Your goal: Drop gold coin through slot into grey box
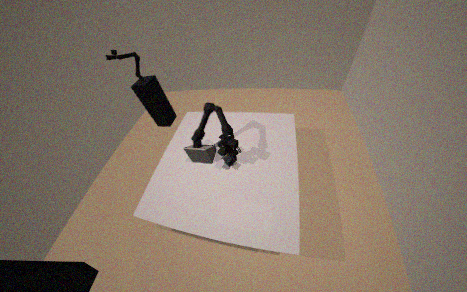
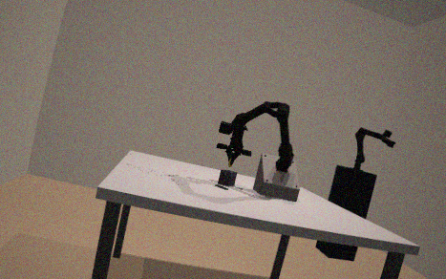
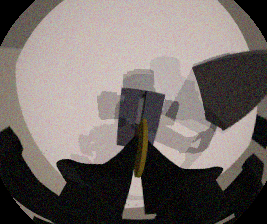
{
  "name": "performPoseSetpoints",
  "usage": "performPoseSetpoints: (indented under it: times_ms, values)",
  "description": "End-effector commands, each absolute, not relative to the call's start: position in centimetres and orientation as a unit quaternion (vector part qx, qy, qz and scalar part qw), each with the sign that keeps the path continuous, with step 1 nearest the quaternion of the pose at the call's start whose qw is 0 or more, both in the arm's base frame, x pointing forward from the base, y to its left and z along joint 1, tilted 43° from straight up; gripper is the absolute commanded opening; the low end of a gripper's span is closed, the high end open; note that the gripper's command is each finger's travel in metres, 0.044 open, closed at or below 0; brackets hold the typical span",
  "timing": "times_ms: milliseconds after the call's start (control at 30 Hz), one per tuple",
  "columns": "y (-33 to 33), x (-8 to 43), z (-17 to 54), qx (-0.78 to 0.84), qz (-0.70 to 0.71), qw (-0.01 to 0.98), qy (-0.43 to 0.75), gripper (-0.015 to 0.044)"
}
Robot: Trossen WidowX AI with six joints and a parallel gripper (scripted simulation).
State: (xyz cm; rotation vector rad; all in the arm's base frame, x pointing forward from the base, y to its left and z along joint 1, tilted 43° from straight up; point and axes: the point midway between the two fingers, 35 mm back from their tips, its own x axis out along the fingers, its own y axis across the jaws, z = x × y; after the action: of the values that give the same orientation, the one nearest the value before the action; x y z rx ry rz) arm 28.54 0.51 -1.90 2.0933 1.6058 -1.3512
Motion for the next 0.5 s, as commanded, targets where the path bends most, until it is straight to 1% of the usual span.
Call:
performPoseSetpoints:
  times_ms: [0,467]
  values:
    - [0.62,28.70,-1.76,0.704,-0.453,0.090,0.540,0.0000]
    - [0.40,28.38,-2.07,0.704,-0.455,0.089,0.538,0.0000]
